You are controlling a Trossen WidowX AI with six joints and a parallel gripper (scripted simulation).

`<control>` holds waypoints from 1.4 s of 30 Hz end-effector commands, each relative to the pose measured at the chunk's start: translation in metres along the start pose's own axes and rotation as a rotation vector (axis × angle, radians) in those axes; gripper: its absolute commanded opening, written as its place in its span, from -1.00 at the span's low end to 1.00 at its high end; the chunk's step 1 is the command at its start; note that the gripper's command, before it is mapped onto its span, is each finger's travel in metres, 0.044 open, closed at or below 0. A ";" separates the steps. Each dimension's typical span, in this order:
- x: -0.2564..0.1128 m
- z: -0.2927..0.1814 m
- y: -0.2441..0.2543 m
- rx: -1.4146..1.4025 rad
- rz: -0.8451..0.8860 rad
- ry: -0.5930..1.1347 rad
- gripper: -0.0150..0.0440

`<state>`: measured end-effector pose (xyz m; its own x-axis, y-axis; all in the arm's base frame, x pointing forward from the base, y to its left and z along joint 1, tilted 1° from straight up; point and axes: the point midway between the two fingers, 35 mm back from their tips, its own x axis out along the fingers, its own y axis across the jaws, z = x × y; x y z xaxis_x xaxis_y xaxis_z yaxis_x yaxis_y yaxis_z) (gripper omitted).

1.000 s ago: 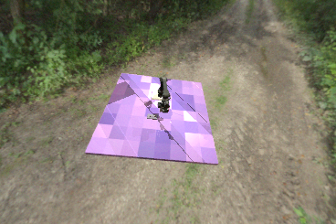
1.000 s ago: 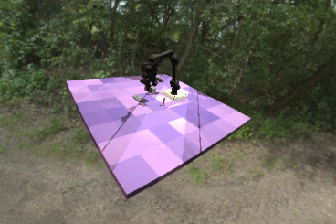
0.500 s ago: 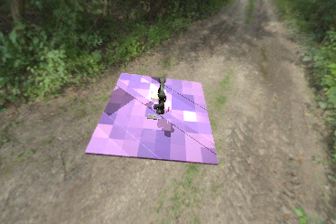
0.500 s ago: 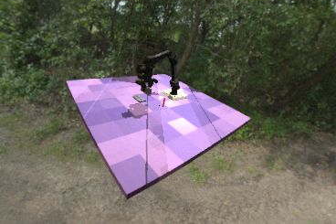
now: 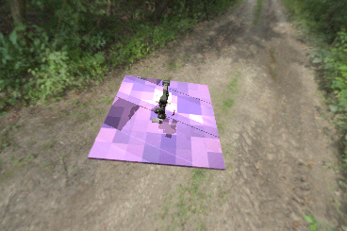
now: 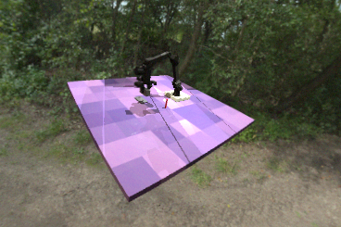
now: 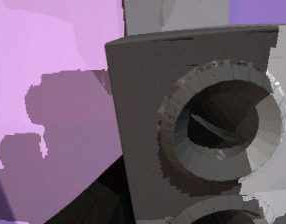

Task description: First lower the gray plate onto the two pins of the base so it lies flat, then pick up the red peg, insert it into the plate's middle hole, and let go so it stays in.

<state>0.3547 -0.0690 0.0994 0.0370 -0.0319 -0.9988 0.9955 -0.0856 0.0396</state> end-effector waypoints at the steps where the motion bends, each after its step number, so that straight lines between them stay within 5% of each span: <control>1: 0.006 0.010 -0.002 0.006 -0.004 0.002 -0.49; 15: 0.026 0.049 -0.009 0.038 -0.009 -0.003 -0.49; 42: 0.038 0.050 -0.009 0.039 -0.009 -0.003 -0.49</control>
<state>0.3445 -0.1194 0.0691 0.0344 -0.0364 -0.9987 0.9910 -0.1280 0.0388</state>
